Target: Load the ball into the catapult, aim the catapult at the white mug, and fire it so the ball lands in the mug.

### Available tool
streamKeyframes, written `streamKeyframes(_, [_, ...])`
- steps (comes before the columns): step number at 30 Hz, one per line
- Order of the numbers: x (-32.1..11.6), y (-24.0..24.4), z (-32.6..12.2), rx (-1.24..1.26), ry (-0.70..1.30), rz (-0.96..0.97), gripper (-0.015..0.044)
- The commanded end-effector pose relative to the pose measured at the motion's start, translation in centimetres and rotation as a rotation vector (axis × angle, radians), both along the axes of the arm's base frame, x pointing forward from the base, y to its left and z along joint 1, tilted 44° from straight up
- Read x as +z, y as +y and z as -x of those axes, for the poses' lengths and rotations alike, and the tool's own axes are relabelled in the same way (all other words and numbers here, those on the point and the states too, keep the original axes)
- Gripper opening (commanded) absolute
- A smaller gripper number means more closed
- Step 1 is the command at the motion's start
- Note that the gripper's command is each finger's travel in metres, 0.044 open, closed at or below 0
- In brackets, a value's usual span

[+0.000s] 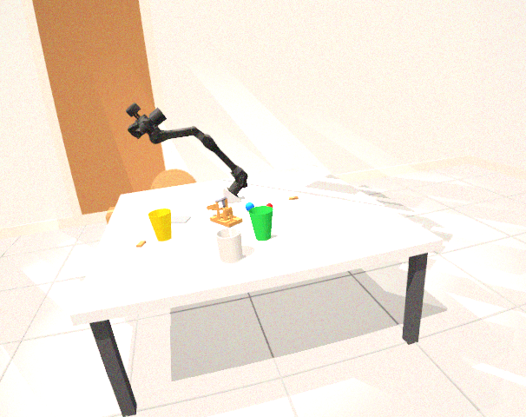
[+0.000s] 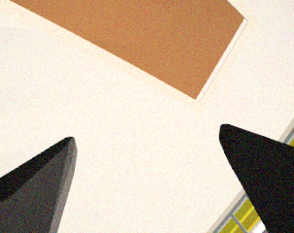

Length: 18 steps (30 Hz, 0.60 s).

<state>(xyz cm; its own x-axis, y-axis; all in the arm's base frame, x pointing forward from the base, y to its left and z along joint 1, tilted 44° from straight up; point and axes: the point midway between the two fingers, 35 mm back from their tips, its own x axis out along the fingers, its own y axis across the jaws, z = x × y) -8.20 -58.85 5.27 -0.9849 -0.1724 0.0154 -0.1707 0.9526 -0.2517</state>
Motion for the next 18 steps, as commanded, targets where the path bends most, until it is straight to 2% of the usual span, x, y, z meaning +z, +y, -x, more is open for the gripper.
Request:
streamKeyframes(1, [0.0, 0.0, 0.0, 0.002, 0.001, -0.003, 0.0426])
streamKeyframes(2, [0.1, -0.1, -0.1, 0.009, 0.004, -0.013, 0.044])
streamKeyframes(18, [0.8, -2.5, -3.9, 0.206, 0.131, -0.434, 0.044])
